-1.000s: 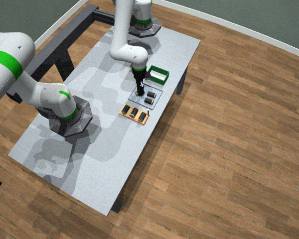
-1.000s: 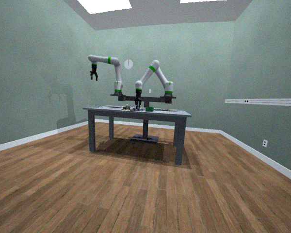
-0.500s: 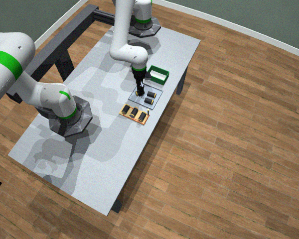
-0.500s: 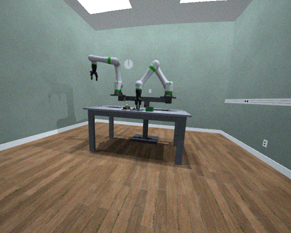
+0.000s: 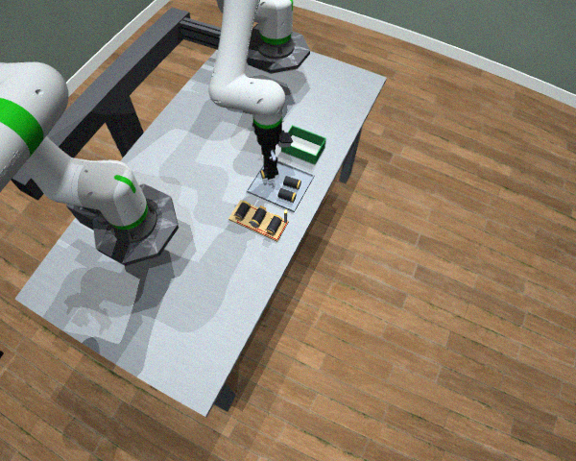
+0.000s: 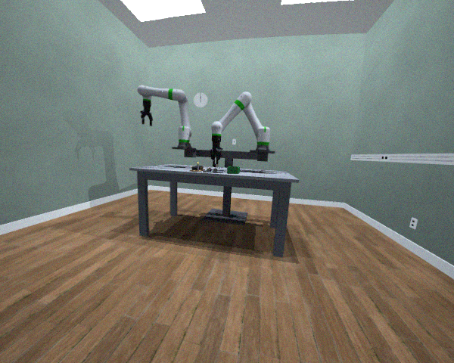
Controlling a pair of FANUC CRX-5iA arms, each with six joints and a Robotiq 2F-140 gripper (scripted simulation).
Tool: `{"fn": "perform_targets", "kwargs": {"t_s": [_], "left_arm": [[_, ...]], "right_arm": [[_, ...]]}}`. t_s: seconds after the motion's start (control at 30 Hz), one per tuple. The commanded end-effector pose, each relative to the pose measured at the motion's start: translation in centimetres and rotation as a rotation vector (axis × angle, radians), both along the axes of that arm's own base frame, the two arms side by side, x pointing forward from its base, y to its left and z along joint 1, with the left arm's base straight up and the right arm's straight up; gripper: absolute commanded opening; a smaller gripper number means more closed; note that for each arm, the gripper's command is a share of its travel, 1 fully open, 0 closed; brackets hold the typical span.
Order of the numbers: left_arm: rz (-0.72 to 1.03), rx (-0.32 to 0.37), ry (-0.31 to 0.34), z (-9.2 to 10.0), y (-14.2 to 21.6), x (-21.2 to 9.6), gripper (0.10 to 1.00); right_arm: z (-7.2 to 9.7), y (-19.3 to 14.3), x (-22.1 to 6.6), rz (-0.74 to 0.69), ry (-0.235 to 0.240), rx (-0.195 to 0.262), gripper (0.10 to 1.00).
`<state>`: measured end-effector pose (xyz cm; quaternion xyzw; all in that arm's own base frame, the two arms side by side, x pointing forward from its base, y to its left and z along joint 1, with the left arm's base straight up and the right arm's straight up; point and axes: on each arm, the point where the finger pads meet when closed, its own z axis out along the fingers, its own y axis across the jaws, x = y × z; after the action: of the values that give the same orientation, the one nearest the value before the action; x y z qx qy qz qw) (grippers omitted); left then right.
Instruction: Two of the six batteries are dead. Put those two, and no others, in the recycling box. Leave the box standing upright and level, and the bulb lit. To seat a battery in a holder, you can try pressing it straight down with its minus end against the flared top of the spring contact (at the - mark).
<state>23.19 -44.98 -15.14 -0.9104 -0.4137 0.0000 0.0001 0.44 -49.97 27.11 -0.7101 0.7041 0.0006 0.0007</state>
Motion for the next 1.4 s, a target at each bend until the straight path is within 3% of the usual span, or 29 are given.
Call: {"fn": "perform_targets", "kwargs": {"t_s": [0.0,0.2,0.33,0.4,0.47,0.7,0.97,1.37], "left_arm": [[0.0,-0.002,-0.001,0.6,-0.1,0.0,0.244],[0.0,-0.002,-0.001,1.1,-0.1,0.0,0.244],[0.0,-0.002,-0.001,6.2,-0.1,0.0,0.244],[0.0,-0.002,-0.001,6.2,-0.1,0.0,0.244],[0.0,-0.002,-0.001,7.7,-0.1,0.0,0.244],[0.018,-0.002,-0.001,7.8,-0.1,0.0,0.244],[0.19,-0.002,-0.001,7.8,-0.1,0.0,0.244],[0.717,-0.002,0.0,7.8,-0.1,0.0,0.244]], "right_arm": [[0.1,0.0,0.0,0.0,0.0,-0.002,1.0],[0.1,0.0,0.0,0.0,0.0,-0.002,1.0],[0.1,0.0,0.0,0.0,0.0,-0.002,1.0],[0.1,0.0,0.0,0.0,0.0,-0.002,1.0],[0.1,0.0,0.0,0.0,0.0,-0.002,1.0],[0.1,0.0,0.0,0.0,0.0,-0.002,1.0],[0.1,0.0,0.0,0.0,0.0,-0.002,1.0],[0.1,0.0,0.0,0.0,0.0,-0.002,1.0]]}}
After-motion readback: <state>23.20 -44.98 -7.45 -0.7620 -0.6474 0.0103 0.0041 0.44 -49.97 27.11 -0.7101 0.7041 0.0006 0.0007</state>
